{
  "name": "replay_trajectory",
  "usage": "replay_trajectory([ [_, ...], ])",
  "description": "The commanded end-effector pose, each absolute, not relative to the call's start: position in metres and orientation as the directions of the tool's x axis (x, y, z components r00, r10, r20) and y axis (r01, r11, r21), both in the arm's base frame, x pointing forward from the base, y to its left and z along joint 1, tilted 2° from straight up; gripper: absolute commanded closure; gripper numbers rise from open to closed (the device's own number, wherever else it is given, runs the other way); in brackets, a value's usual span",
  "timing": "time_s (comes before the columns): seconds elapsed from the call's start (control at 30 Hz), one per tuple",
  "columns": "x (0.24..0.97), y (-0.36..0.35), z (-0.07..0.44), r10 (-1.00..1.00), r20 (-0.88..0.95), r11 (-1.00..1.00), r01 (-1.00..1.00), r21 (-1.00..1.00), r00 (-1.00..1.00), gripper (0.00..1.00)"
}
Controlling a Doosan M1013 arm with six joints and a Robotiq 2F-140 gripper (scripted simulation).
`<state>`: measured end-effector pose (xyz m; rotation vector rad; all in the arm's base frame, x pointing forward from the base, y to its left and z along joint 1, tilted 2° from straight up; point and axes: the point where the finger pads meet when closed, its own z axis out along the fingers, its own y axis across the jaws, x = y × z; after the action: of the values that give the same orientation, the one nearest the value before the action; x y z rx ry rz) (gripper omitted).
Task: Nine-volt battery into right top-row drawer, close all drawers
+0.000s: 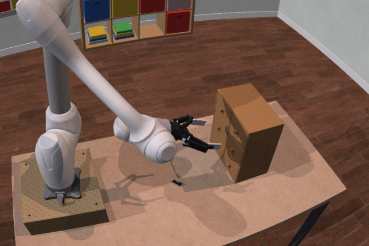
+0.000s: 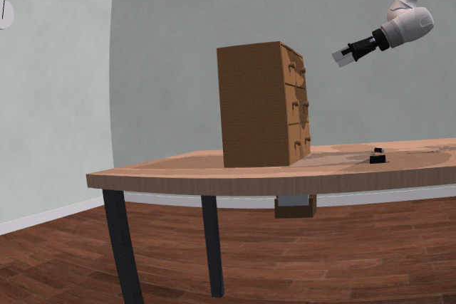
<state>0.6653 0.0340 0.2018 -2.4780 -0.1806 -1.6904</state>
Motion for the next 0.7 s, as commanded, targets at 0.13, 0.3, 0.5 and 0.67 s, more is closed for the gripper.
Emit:
replay_trajectory([
  [0.13, 0.6659, 0.0374, 0.2010, 0.020, 0.941, -0.986, 0.165, -0.038, 0.338, 0.80],
  [0.3, 0.6659, 0.0374, 0.2010, 0.020, 0.941, -0.986, 0.165, -0.038, 0.338, 0.80],
  [0.5, 0.6659, 0.0374, 0.2010, 0.020, 0.941, -0.986, 0.165, -0.038, 0.338, 0.80],
  [0.67, 0.6659, 0.0374, 0.2010, 0.020, 0.941, -0.986, 0.165, -0.038, 0.338, 0.80],
])
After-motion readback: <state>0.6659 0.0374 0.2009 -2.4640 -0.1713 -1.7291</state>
